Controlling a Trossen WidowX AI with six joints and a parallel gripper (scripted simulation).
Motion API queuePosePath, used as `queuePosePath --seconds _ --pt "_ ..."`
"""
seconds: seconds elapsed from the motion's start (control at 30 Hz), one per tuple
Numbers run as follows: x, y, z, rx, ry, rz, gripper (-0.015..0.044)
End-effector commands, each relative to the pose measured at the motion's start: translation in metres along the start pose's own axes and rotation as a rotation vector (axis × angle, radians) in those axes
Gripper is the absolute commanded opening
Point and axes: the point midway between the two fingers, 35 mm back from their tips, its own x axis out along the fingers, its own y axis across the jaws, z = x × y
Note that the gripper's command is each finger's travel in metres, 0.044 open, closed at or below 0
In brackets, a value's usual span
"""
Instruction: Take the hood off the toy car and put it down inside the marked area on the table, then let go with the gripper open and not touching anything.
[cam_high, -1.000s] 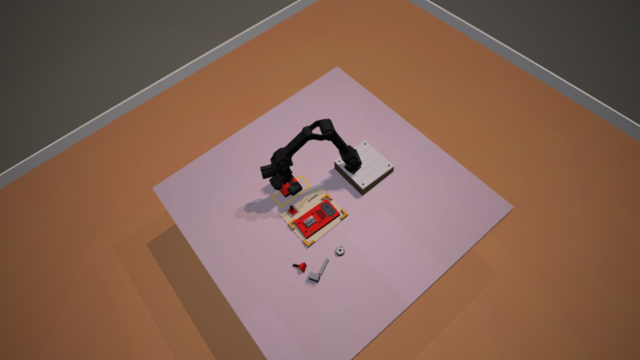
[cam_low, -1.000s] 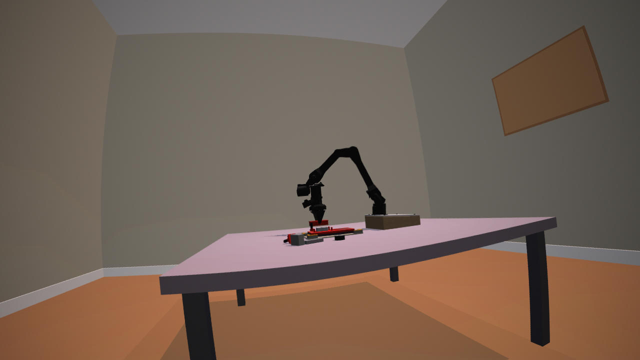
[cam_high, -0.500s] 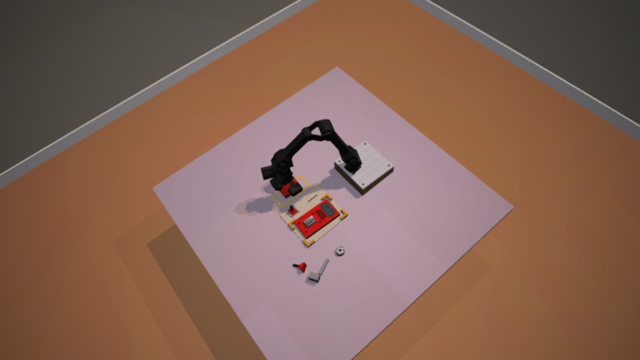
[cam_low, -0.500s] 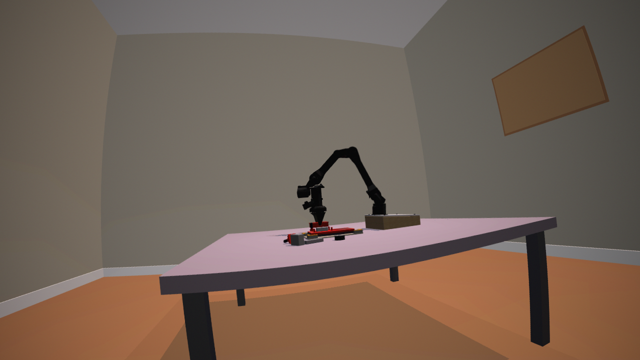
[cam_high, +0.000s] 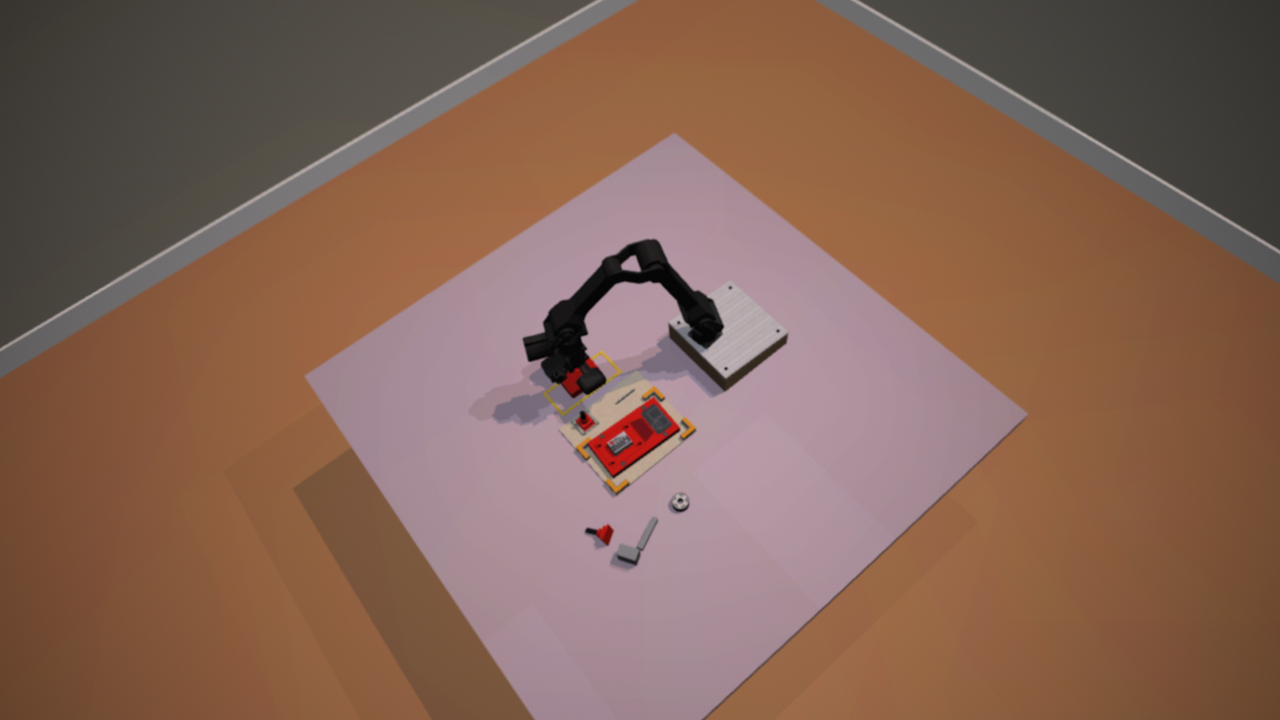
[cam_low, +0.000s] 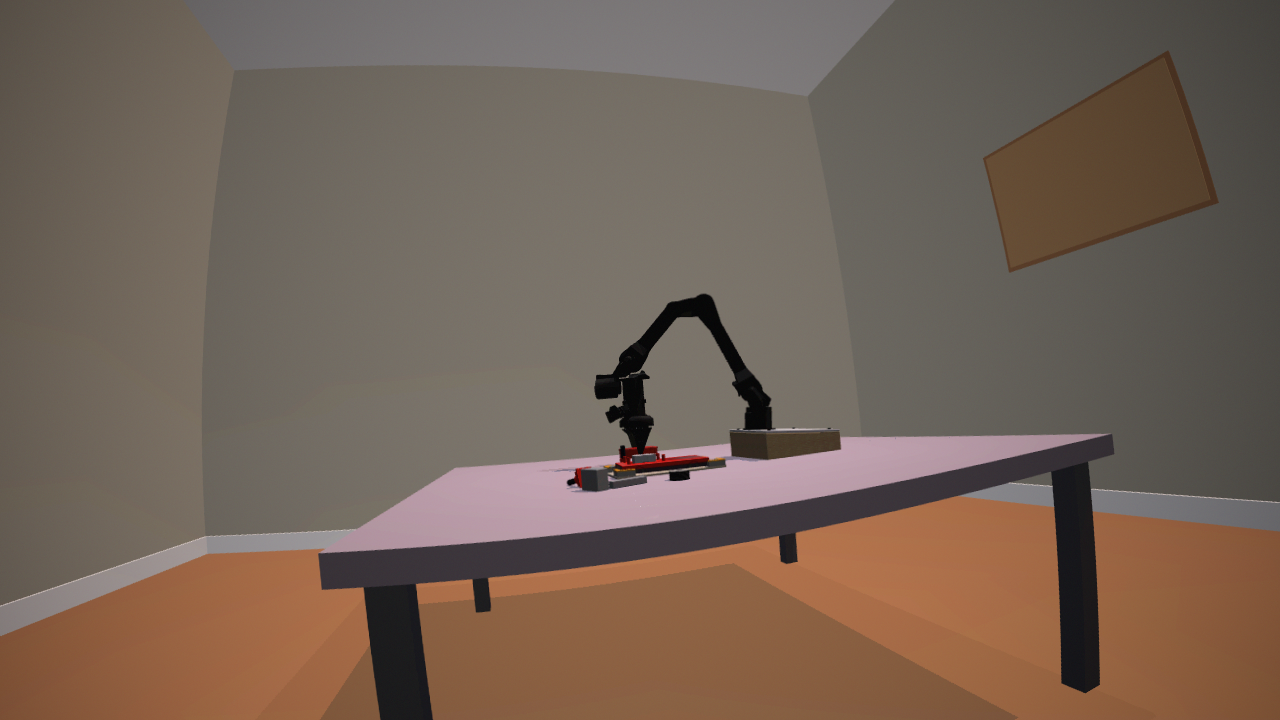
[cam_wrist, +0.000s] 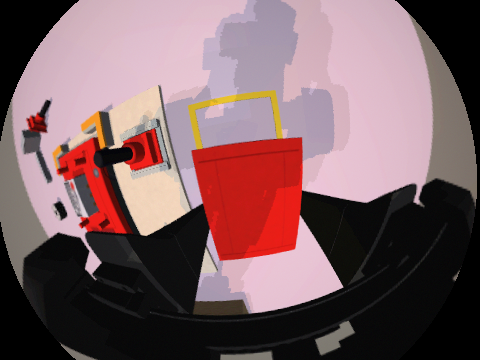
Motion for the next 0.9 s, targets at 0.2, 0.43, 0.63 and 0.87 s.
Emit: queuePosePath --seconds 0.2,0.43,0.63,0.87 --pt "0.005 0.0 -0.001 -0.003 0.003 -0.003 0.0" --pt "0.008 0.0 -0.001 -0.003 0.003 -0.003 0.0" --pt "0.011 0.0 -0.001 -0.003 0.004 -0.003 0.0" --pt "0.015 0.0 -0.001 -0.003 0.004 -0.003 0.0"
